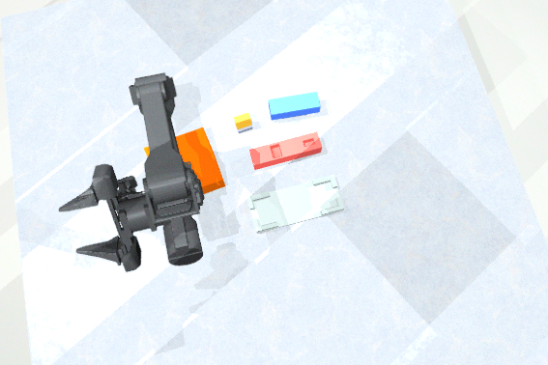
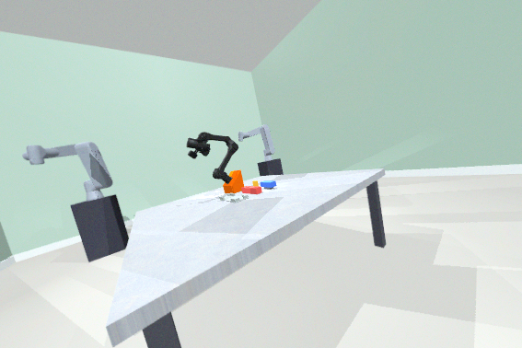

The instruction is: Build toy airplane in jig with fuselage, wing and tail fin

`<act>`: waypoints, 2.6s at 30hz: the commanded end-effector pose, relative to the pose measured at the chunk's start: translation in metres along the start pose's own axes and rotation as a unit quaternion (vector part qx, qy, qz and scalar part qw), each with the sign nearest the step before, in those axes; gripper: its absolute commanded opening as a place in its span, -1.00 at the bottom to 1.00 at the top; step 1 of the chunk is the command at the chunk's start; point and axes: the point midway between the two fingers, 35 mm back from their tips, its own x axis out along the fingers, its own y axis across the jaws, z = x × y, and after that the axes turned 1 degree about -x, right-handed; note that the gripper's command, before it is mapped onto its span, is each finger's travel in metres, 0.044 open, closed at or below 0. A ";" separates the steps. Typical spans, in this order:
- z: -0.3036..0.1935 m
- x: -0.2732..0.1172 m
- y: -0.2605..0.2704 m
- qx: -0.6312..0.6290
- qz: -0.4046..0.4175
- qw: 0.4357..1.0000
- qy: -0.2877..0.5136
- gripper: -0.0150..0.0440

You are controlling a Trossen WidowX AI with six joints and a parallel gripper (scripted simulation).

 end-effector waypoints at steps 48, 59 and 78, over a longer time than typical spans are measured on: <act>0.168 -0.411 -0.164 0.226 -0.330 0.646 -0.650 1.00; 0.270 -0.415 -0.027 0.248 -0.281 0.626 -0.683 1.00; 0.318 -0.421 -0.074 0.249 -0.282 0.626 -0.683 1.00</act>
